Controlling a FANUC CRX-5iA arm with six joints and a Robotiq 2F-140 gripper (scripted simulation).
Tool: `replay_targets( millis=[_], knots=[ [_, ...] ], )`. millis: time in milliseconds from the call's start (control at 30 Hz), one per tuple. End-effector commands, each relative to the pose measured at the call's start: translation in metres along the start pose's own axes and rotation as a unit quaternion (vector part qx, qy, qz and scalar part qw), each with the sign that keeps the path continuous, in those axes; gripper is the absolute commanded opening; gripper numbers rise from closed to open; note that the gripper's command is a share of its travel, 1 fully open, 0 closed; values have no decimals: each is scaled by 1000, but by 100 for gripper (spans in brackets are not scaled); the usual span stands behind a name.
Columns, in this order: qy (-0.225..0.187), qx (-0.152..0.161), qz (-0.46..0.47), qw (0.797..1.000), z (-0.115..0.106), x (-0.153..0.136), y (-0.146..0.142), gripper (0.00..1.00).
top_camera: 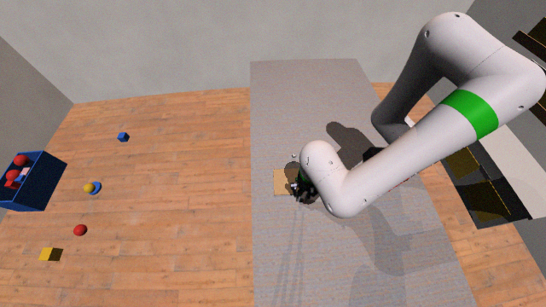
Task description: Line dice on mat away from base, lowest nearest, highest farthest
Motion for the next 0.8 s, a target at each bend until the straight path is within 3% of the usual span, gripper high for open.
replay_targets(
  millis=[0,767],
  knots=[
    [0,0,0,1000,0,0,0,19],
    [0,0,0,1000,19,0,0,19]
  ],
)
Point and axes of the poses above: the point where the finger pads meet when closed, its own z axis out along the fingers, its own y axis across the jaws, x = y × z, the point moved 4 cm from there along -z, back along the fingers, and after that the axes turned 7 degrees about z, right-handed, at the moved point
